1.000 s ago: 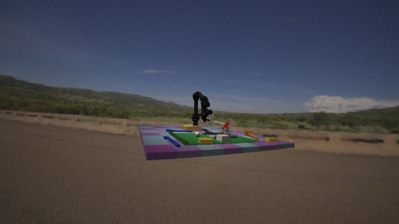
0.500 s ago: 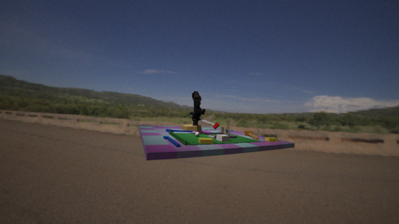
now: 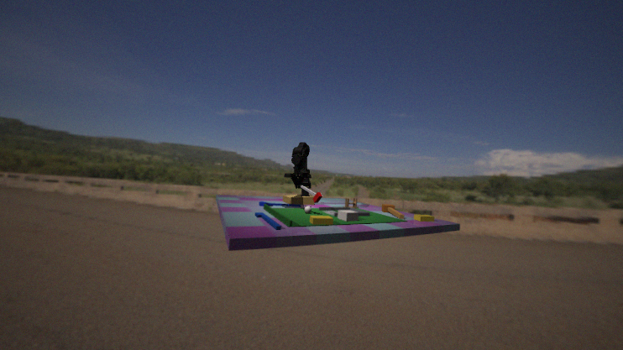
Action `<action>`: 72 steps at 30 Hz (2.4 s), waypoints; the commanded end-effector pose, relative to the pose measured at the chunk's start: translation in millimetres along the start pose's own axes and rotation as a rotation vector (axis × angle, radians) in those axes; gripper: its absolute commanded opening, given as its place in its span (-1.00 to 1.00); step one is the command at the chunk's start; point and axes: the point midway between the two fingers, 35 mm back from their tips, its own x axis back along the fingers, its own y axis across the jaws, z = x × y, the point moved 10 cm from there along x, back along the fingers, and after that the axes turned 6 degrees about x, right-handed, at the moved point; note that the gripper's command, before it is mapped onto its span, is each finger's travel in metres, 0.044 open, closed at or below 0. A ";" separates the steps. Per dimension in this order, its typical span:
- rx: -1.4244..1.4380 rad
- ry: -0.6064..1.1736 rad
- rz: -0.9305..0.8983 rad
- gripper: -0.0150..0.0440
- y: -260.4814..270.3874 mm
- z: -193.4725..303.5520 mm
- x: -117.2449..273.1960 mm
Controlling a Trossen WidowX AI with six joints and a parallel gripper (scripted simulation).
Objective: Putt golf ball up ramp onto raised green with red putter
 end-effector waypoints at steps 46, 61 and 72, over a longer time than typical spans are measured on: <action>-0.228 0.028 0.032 -0.49 -34.8 46.3 -57.1; -0.231 0.030 0.030 -0.49 -42.8 49.0 -55.4; -0.228 0.029 0.035 -0.49 -63.1 56.2 -56.6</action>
